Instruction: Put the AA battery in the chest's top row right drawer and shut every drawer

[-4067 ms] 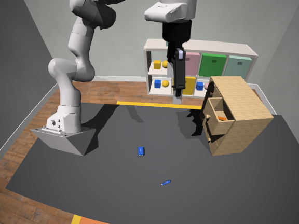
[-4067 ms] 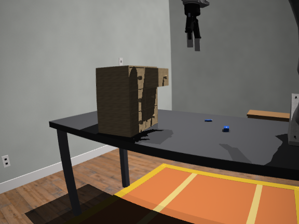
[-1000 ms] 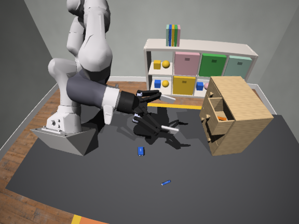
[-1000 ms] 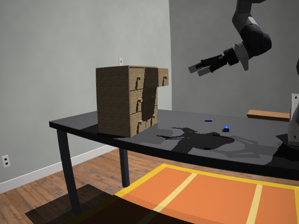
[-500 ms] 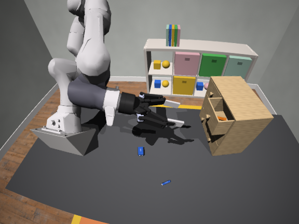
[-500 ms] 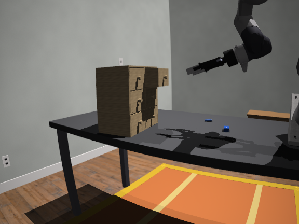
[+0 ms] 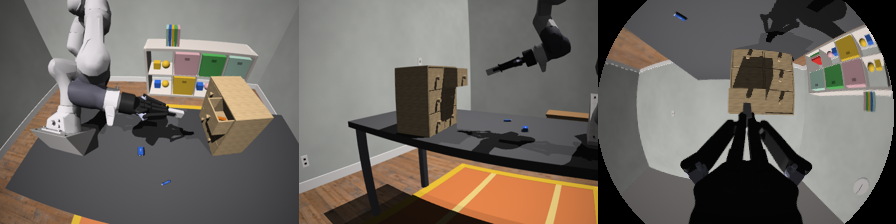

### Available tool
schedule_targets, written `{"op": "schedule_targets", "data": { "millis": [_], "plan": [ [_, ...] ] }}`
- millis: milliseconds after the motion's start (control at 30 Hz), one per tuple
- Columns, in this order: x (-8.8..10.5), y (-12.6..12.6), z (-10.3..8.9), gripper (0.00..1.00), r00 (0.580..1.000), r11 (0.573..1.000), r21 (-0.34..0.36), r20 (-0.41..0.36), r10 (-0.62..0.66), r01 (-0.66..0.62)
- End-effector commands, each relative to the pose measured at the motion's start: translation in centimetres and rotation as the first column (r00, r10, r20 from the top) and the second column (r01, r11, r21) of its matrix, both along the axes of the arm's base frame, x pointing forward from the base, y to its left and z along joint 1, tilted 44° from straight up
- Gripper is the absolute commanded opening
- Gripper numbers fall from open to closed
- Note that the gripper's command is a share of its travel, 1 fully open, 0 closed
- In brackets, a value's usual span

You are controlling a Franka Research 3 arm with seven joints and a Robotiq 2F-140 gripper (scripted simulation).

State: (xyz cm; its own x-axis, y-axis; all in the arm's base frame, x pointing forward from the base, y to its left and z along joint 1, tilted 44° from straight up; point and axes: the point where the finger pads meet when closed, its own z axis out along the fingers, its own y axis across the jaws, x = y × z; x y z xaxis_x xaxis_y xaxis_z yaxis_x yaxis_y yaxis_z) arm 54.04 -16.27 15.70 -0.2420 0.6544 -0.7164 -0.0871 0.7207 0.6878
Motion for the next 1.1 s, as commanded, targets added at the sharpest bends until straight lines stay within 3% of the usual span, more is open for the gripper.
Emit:
{"op": "schedule_targets", "data": {
  "millis": [0, 367, 800, 1067],
  "plan": [
    [0.0, 0.2, -0.1, 0.10, 1.000, 1.000, -0.005, 0.003, 0.000, 0.000],
    [1.5, 0.5, -0.2, 0.10, 1.000, 1.000, -0.005, 0.003, 0.000, 0.000],
    [5.6, 1.3, -0.6, 0.10, 1.000, 1.000, -0.005, 0.003, 0.000, 0.000],
    [6.5, 1.5, -0.6, 0.10, 1.000, 1.000, -0.005, 0.003, 0.000, 0.000]
  ]
}}
